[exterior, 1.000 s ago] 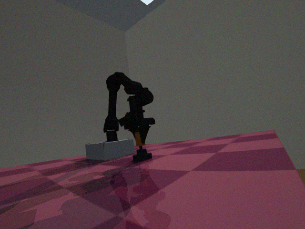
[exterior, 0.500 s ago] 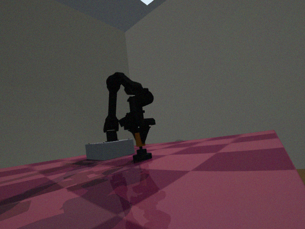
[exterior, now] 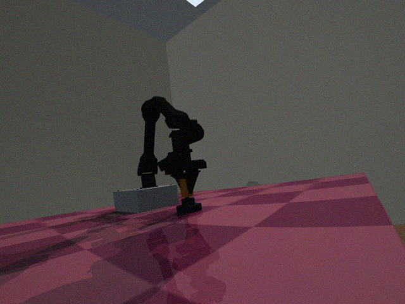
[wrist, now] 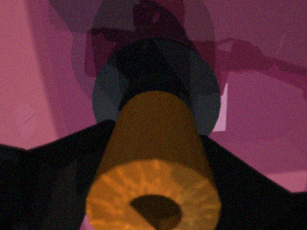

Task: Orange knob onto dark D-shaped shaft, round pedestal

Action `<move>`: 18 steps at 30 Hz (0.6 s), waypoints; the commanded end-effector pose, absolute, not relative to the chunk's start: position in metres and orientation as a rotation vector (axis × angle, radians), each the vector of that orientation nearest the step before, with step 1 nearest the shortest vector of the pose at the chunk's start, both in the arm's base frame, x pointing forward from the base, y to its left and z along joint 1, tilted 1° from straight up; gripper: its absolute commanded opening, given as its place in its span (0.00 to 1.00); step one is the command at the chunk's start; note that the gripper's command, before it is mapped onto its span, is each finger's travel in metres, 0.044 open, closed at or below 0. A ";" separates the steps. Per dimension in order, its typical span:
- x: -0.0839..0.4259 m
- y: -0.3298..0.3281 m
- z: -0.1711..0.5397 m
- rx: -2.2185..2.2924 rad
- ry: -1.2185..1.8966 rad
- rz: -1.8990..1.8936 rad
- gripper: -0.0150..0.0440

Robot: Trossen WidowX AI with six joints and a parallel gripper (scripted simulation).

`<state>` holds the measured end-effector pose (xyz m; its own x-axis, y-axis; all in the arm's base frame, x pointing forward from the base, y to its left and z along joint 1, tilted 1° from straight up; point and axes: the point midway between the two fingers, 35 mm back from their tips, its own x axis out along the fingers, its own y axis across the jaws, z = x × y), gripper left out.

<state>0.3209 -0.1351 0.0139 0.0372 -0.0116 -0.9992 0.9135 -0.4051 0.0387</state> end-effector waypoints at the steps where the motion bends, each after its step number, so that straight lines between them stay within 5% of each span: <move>1: 0.320 -0.136 0.010 1.519 0.951 -1.478 0.25; 14: 0.321 -0.135 0.009 1.525 0.952 -1.477 0.25; 18: 0.321 -0.135 0.009 1.525 0.952 -1.477 0.43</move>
<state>0.3212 -0.1354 0.0084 0.0384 -0.0104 -0.9992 0.9141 -0.4035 0.0393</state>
